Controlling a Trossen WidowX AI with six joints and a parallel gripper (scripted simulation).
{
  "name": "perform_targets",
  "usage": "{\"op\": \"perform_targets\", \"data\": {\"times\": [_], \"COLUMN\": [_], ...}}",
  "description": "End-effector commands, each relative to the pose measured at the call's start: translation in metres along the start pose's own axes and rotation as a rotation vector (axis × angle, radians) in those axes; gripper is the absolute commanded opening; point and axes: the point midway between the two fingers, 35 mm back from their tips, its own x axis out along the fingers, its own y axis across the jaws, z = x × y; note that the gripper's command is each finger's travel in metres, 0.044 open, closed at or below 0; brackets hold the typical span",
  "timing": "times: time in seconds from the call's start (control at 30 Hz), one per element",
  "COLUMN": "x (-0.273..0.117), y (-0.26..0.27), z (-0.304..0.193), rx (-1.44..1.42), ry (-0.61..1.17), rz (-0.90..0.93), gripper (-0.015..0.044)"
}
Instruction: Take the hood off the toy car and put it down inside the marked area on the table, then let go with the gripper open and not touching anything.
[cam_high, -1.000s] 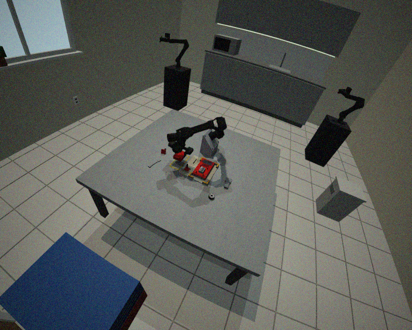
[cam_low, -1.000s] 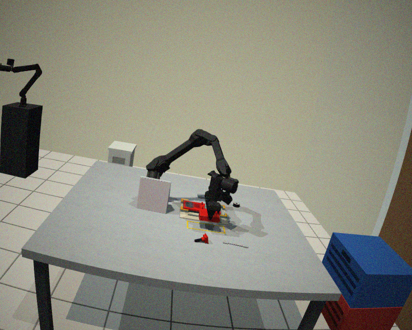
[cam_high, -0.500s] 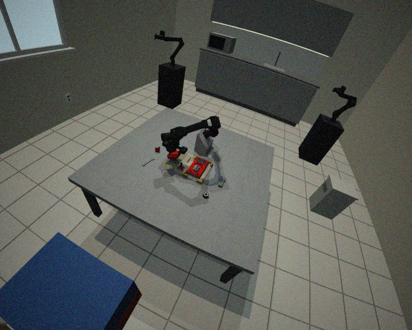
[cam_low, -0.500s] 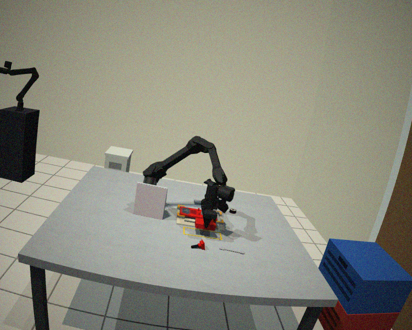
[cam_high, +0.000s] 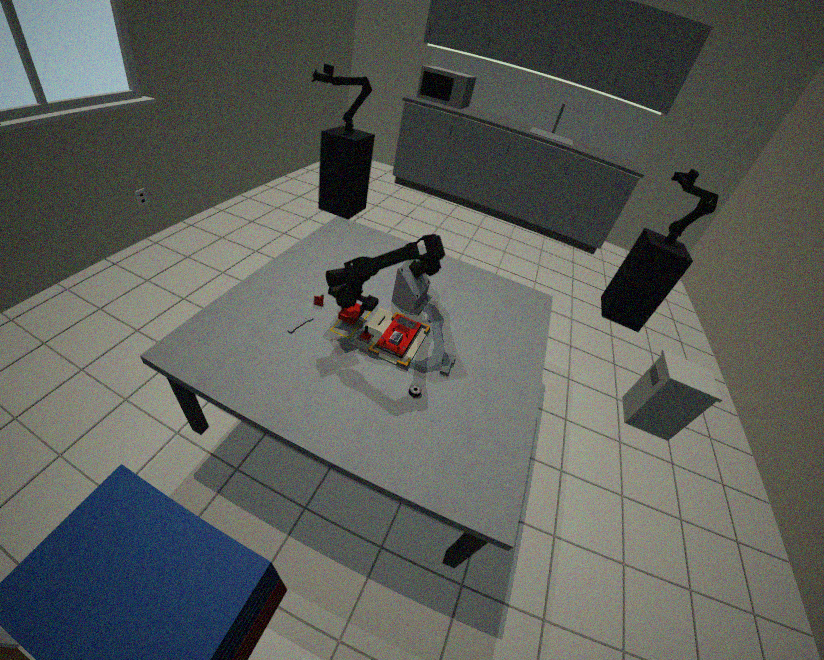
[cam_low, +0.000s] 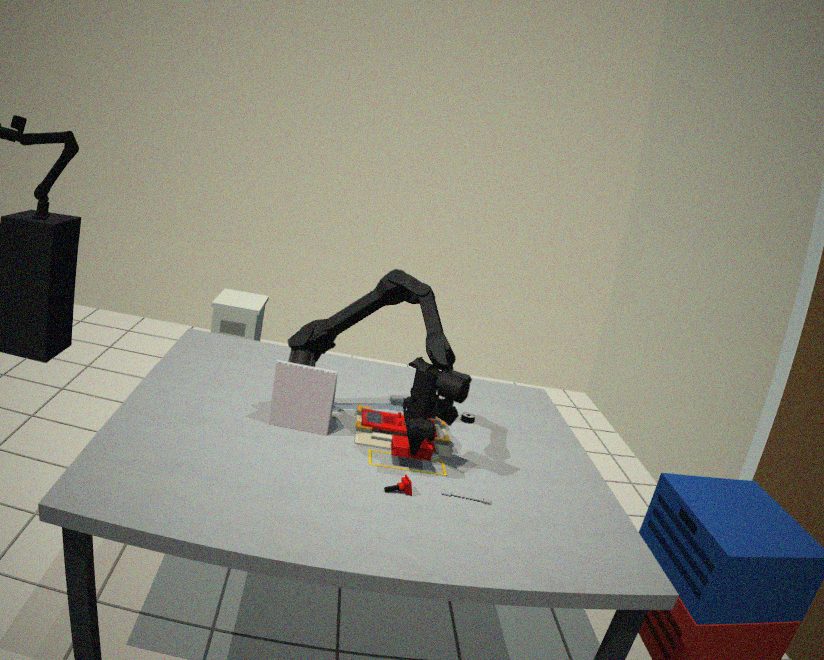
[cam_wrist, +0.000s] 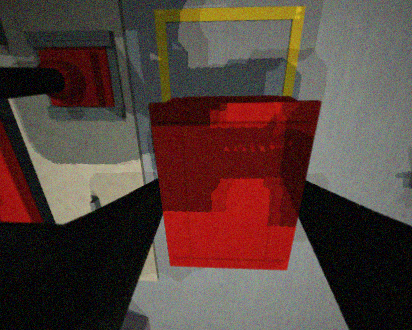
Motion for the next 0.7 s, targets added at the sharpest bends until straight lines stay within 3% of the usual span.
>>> {"op": "perform_targets", "data": {"times": [0.0, 0.67], "x": [0.0032, 0.0125], "y": [0.0008, 0.0015], "z": [-0.0018, -0.0026], "rx": [0.009, 0.008], "ry": [0.000, 0.000], "rz": [0.005, 0.007], "gripper": [0.0000, 0.0000]}}
